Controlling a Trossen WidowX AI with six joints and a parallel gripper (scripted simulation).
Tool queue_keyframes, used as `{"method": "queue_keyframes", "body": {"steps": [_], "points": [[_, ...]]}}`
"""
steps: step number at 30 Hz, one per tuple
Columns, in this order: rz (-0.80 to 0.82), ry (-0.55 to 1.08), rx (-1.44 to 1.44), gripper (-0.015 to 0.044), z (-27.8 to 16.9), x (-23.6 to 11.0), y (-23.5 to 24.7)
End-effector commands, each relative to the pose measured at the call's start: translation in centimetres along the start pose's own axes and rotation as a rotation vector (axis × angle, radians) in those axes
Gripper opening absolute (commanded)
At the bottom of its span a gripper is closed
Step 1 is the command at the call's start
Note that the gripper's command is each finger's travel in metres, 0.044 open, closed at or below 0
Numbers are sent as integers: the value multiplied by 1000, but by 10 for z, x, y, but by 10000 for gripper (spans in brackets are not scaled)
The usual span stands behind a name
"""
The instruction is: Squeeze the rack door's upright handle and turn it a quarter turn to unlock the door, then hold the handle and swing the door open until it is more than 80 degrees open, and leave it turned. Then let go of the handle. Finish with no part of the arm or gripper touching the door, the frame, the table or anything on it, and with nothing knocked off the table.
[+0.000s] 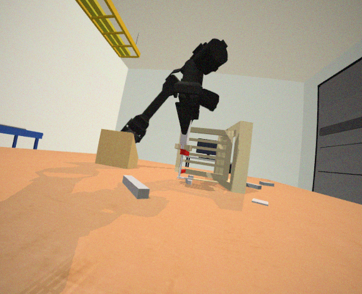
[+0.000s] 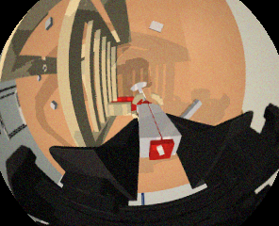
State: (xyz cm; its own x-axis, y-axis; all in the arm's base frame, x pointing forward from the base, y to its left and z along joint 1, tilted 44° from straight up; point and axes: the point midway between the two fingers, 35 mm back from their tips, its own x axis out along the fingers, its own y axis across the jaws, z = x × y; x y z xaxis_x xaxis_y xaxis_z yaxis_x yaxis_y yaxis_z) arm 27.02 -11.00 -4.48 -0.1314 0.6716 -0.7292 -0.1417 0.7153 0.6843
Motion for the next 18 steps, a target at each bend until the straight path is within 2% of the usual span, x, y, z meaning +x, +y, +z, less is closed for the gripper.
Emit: {"method": "queue_keyframes", "body": {"steps": [1, 18], "points": [[-3, 5, -79, 26, 3, 0, -8], [-4, 5, -266, 26, 12, -1, -32]]}}
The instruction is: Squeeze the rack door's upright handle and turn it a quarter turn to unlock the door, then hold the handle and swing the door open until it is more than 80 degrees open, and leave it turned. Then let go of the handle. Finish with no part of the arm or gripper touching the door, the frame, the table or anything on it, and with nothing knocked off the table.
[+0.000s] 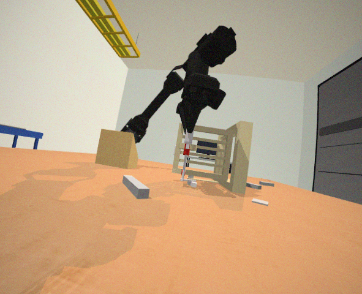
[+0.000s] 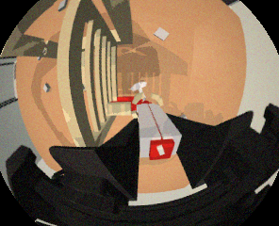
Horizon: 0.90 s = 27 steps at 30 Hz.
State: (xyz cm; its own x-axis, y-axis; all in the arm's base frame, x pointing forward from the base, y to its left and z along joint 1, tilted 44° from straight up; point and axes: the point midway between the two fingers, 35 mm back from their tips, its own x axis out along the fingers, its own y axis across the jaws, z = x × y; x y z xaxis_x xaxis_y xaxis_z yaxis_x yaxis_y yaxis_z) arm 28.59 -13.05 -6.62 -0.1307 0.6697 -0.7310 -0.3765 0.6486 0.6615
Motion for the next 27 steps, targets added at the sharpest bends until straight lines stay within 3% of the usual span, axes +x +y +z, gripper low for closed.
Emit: {"method": "queue_keyframes", "body": {"steps": [1, 8, 18, 27], "points": [[-1, 5, -20, 26, 1, 0, -1], [-1, 5, -20, 26, 1, 0, -1], [-1, 5, -20, 289, 1, 0, -1], [-3, 4, -21, 298, 1, -9, -2]]}}
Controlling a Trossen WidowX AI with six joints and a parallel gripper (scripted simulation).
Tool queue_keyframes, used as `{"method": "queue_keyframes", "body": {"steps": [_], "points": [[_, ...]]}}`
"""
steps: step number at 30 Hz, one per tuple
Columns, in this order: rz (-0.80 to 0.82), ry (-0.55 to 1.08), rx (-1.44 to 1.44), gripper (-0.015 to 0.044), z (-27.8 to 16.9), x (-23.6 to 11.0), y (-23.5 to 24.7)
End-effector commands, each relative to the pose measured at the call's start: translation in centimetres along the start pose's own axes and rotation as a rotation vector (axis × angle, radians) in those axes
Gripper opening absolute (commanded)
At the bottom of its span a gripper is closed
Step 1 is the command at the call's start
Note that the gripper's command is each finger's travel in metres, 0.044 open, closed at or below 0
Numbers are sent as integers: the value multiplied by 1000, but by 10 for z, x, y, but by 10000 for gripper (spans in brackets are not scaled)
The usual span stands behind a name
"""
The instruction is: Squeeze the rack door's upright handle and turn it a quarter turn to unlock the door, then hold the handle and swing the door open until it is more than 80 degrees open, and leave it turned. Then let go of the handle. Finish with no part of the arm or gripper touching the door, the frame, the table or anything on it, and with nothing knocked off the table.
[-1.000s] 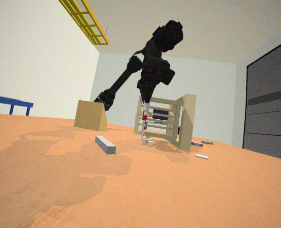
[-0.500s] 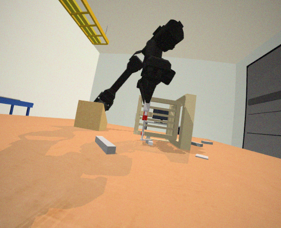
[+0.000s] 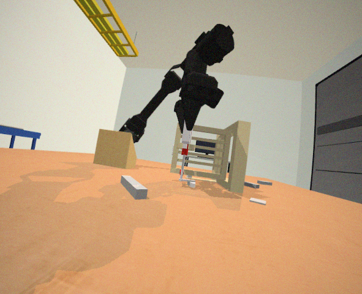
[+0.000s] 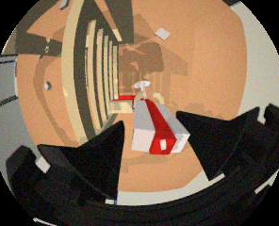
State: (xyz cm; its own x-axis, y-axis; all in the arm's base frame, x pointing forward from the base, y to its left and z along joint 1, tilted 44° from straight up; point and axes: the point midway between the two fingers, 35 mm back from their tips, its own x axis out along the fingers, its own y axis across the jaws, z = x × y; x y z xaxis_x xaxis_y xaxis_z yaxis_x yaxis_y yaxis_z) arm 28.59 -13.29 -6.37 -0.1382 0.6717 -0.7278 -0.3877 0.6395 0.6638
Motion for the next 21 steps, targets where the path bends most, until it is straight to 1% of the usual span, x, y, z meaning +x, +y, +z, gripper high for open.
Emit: {"method": "queue_keyframes", "body": {"steps": [1, 21], "points": [[-9, -2, -8, 298, 1, -7, -2], [-10, -1, -7, 298, 2, -32, -3]]}}
